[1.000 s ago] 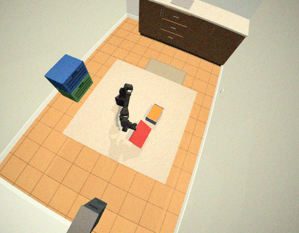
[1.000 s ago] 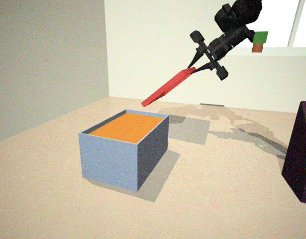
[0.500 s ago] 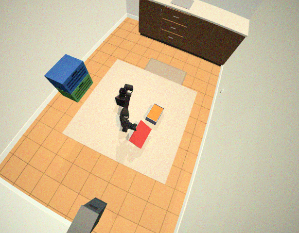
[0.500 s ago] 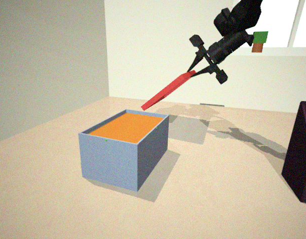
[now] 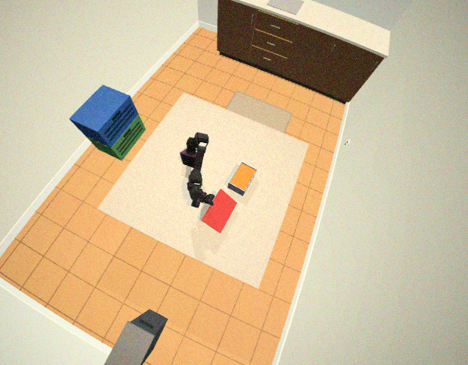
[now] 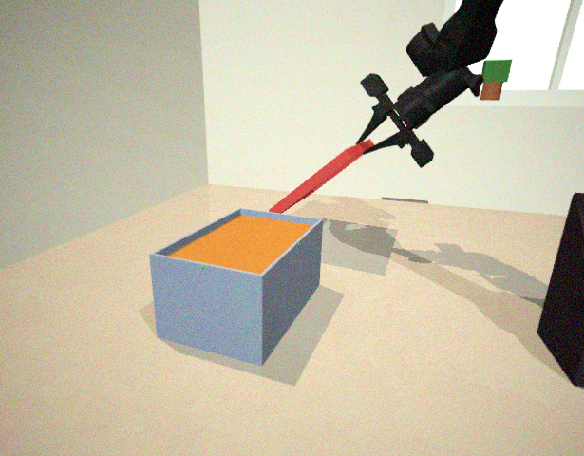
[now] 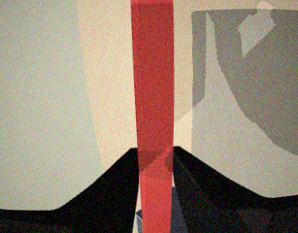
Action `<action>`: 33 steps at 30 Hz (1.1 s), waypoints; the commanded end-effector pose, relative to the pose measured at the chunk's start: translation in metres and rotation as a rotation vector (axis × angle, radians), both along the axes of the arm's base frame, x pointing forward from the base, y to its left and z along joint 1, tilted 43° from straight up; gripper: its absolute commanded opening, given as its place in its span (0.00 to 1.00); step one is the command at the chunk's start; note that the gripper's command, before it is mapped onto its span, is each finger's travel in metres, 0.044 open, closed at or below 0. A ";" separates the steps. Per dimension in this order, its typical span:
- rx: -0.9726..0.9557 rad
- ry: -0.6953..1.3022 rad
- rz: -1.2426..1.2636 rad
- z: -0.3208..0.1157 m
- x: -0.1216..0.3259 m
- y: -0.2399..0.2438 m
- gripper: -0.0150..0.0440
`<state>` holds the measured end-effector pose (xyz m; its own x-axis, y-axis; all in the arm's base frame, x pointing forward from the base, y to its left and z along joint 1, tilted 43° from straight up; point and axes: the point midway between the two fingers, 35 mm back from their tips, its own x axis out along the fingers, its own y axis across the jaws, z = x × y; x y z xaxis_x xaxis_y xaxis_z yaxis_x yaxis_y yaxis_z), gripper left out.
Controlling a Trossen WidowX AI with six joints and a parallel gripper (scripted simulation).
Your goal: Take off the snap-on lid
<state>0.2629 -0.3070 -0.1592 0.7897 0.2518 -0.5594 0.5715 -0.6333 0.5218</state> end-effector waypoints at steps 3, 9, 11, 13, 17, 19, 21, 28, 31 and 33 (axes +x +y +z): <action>-0.003 -0.007 -0.005 -0.003 0.000 0.001 0.25; -0.003 -0.007 -0.005 -0.006 0.001 0.005 0.25; -0.003 -0.008 -0.005 -0.007 0.001 0.006 0.25; -0.002 -0.008 -0.005 -0.009 0.001 0.007 0.25; -0.002 -0.008 -0.005 -0.011 0.001 0.009 0.25; -0.002 -0.008 -0.005 -0.012 0.001 0.010 0.25; -0.002 -0.008 -0.005 -0.013 0.002 0.011 0.25; -0.002 -0.008 -0.005 -0.018 0.002 0.015 0.25; -0.002 -0.008 -0.005 -0.020 0.002 0.016 0.25; -0.002 -0.008 -0.005 -0.021 0.002 0.017 0.25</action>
